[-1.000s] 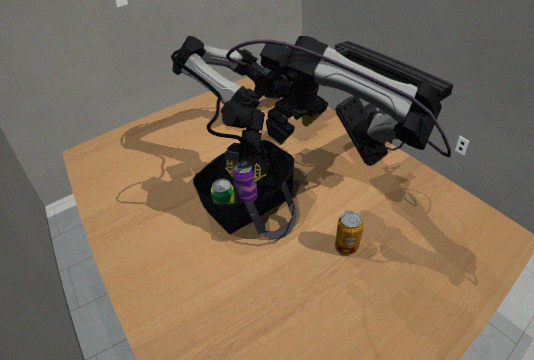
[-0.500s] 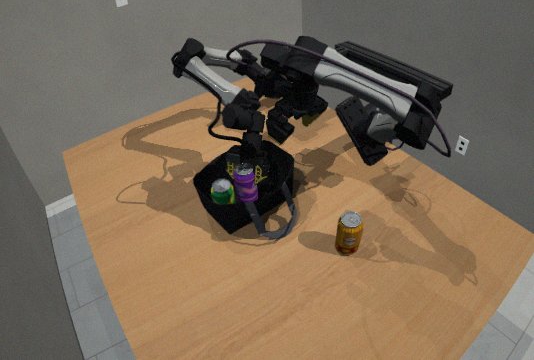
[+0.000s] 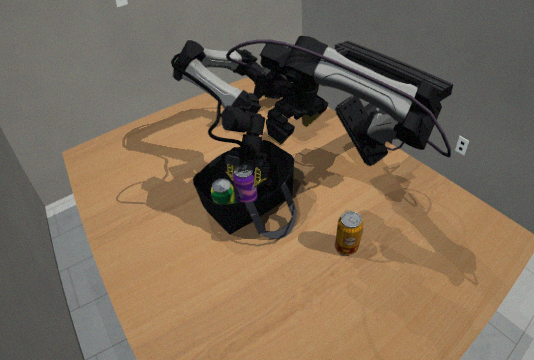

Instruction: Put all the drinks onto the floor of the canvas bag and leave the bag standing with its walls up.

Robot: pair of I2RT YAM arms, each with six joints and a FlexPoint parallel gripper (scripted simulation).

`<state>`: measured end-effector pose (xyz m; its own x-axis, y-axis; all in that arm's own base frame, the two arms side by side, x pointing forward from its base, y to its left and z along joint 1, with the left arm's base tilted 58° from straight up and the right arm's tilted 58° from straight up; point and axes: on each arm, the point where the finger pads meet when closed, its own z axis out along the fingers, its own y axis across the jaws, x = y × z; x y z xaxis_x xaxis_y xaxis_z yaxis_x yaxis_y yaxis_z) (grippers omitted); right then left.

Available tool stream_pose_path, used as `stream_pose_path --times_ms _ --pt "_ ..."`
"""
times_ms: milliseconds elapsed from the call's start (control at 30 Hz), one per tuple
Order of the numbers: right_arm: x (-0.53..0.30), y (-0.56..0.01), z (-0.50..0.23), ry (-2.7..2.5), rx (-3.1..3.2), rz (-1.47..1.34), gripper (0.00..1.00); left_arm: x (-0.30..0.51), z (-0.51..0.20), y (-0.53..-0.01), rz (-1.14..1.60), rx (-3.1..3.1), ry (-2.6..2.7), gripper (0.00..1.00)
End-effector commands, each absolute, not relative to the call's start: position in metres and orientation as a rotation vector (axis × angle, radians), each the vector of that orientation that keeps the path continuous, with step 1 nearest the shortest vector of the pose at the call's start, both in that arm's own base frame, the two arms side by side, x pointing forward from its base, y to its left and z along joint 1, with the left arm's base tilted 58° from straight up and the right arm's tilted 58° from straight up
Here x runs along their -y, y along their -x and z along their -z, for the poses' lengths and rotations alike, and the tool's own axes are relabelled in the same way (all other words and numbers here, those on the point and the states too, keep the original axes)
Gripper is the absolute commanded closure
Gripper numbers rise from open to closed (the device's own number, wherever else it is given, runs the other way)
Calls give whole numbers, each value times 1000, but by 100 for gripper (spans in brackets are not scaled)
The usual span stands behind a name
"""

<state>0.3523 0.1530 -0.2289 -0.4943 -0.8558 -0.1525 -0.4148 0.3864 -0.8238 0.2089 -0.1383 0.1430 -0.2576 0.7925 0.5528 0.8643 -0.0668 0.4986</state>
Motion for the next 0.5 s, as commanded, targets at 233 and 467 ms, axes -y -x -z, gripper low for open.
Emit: stream_pose_path --times_ms 233,467 --pt "-170 -372 225 1042 -2029 899 33 147 -149 -209 1223 2108 1881 0" --pt "-180 -374 218 1039 -2009 880 33 147 -149 -209 1223 2108 1881 0"
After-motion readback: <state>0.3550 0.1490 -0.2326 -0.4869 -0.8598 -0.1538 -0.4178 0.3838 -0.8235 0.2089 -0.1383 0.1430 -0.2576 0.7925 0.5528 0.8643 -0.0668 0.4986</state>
